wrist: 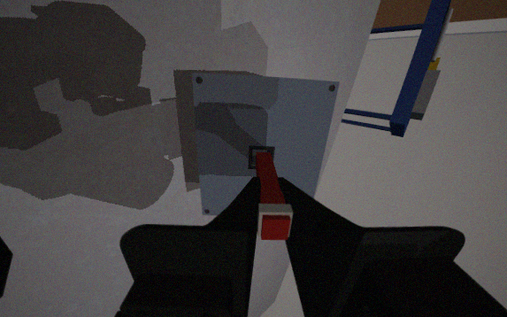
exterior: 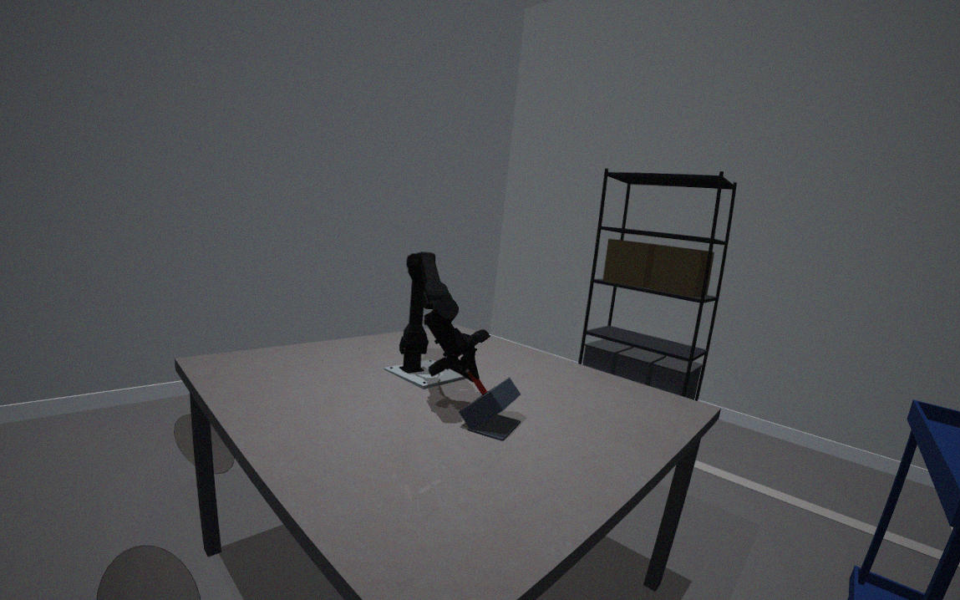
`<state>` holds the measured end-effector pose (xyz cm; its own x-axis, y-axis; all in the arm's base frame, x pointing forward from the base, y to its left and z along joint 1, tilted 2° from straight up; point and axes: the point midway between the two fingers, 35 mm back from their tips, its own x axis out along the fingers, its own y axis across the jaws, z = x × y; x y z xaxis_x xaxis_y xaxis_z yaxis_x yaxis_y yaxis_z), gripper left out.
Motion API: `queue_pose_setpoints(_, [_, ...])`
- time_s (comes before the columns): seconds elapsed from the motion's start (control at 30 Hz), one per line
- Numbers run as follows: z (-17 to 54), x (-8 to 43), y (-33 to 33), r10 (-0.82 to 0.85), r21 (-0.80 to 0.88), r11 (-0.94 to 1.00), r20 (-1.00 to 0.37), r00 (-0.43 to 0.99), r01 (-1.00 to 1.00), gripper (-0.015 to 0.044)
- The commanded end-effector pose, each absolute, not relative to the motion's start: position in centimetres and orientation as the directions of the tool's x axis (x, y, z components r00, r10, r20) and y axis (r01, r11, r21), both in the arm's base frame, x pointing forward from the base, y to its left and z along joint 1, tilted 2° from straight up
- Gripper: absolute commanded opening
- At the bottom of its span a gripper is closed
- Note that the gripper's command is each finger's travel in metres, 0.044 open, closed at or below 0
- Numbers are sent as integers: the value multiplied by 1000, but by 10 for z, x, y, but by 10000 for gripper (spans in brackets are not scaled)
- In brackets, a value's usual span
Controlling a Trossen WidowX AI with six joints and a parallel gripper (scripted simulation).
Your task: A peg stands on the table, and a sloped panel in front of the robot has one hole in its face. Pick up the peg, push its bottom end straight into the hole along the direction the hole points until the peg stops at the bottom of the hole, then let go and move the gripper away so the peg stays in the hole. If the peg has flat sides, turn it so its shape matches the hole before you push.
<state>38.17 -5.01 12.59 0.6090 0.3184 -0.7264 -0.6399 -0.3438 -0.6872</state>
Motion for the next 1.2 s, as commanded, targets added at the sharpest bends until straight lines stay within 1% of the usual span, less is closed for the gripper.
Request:
queue_pose_setpoints(0.0, [124, 383, -50, 316, -686, -339, -728, 608, -644, 0])
queue_pose_setpoints(1.17, [113, 394, -45, 316, -686, -338, -727, 609, -644, 0])
